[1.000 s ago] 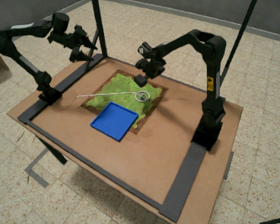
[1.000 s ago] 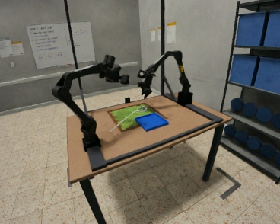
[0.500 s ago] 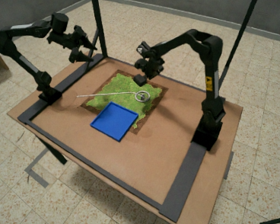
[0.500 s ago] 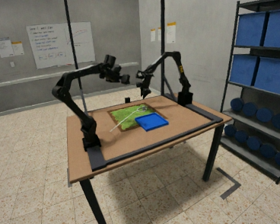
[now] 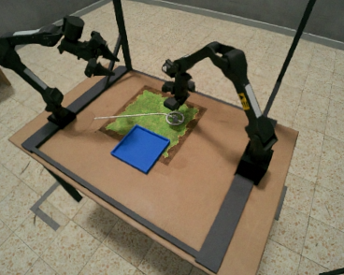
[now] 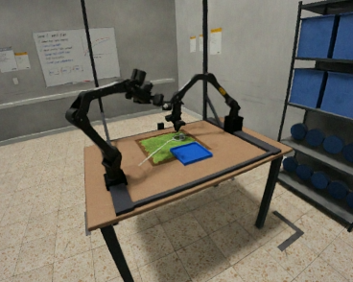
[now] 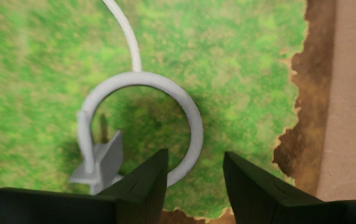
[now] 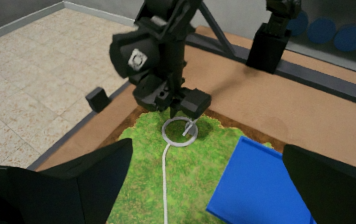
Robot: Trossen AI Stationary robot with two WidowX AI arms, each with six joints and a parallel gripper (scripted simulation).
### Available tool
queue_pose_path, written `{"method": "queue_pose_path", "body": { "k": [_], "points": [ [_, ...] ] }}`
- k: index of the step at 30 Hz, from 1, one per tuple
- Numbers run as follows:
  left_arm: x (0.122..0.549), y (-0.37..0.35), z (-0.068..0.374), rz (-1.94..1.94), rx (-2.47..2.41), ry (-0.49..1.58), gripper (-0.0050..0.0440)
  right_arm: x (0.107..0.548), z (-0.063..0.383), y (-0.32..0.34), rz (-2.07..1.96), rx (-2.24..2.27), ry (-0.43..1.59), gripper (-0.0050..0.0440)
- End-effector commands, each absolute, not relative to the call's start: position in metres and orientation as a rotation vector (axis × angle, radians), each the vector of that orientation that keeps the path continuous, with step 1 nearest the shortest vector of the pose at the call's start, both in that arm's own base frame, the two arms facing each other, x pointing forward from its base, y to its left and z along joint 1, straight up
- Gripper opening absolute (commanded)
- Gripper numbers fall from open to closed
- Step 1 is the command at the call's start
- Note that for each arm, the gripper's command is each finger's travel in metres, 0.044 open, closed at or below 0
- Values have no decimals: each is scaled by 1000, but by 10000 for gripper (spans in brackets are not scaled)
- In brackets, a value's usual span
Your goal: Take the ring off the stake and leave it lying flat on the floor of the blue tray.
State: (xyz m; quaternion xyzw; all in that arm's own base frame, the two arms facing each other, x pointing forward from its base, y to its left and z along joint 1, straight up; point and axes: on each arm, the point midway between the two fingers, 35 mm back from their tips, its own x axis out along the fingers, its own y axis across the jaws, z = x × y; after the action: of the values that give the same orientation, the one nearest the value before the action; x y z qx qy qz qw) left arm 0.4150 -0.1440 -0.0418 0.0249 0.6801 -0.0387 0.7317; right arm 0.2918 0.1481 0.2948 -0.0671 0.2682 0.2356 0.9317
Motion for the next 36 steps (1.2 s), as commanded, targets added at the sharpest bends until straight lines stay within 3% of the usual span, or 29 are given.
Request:
{"method": "queue_pose_path", "body": {
  "k": [1,22,36],
  "points": [
    [421,-152,-50,-60,39,1536,146,291,302,148,485,-135,528,440],
    [418,-150,-82,-47,40,1558,146,291,302,148,485,-135,528,440],
    [421,-151,-74,-54,38,1540,66,291,302,148,485,-135,528,440]
  ]
}}
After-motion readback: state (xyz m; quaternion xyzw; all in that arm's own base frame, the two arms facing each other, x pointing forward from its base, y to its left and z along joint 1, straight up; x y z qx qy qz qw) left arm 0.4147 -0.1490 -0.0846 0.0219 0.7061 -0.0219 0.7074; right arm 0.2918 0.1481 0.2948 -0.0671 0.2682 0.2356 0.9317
